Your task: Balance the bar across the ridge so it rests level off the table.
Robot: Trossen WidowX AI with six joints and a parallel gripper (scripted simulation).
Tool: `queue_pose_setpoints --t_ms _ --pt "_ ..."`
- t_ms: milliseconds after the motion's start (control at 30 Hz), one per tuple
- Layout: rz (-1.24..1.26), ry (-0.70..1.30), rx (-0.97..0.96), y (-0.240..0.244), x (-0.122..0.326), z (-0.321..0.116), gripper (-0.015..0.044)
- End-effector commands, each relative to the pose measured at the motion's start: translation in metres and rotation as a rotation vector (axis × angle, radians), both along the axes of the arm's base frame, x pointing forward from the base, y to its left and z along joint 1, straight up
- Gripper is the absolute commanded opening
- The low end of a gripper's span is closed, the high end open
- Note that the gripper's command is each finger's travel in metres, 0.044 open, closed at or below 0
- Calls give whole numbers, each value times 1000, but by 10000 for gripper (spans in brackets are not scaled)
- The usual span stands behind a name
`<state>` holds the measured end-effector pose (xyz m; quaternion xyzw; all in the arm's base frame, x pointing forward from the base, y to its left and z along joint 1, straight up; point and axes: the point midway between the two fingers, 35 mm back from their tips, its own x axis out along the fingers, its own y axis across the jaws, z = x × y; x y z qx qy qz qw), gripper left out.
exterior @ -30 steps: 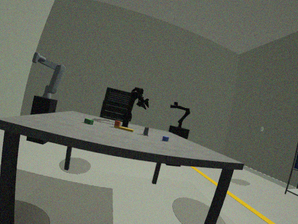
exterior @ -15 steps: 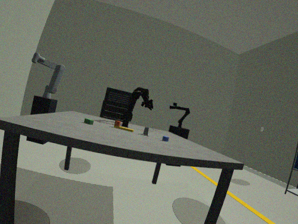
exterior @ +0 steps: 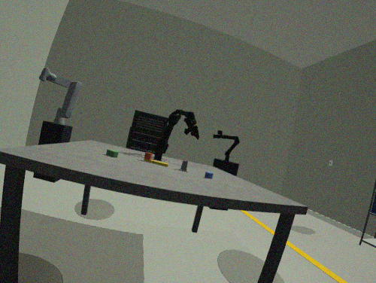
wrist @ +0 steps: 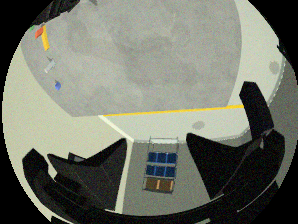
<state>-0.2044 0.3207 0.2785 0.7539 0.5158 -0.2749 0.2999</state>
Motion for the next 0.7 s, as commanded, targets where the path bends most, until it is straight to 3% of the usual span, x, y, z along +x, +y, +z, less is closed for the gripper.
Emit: queue_pose_setpoints --t_ms 0,667 --pt "-89 26 9 9 24 0 315" --pt "-375 195 -9 24 95 -10 315"
